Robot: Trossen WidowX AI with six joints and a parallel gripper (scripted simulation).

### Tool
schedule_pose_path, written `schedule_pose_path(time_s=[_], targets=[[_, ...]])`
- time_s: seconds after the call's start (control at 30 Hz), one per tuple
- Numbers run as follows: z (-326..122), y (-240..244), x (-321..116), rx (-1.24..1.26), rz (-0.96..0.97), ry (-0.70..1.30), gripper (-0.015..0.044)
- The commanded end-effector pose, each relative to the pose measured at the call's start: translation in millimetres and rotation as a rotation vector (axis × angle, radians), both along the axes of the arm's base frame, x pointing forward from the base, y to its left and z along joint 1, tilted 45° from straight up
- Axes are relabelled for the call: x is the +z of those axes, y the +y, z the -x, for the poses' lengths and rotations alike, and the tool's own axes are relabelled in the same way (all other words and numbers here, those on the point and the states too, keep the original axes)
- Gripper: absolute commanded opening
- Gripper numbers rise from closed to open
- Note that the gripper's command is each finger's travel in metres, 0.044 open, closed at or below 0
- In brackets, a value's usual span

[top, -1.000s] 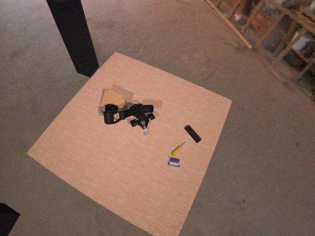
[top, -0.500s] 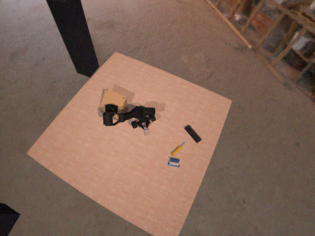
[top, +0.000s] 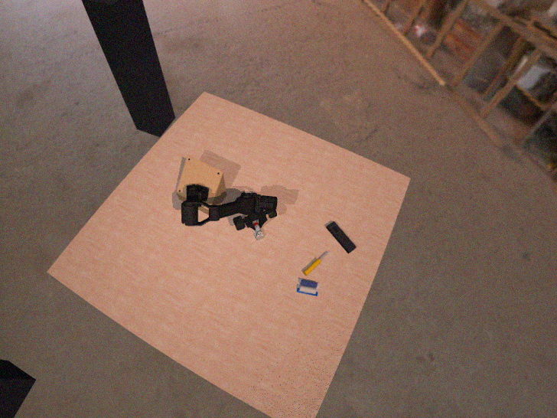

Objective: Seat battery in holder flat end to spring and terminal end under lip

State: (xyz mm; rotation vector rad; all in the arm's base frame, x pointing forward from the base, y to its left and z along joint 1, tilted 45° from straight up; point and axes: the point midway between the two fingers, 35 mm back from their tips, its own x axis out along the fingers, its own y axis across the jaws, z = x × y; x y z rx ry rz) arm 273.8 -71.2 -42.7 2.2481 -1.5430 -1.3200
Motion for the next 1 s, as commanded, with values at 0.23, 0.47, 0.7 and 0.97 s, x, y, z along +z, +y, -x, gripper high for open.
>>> schedule_pose_path(time_s=[0.23, 0.47, 0.7, 0.97], targets=[[2.8, -2.9, -1.3, -0.071, -0.102, 0.064, 0.008], [3.3, -4.0, 0.4, -0.109, -0.155, 0.097, 0.008], [3.8, -5.1, -0.1, -0.126, -0.181, 0.112, 0.008], [-2.3, -9.6, 3.9, -0.125, -0.178, 0.109, 0.008]])
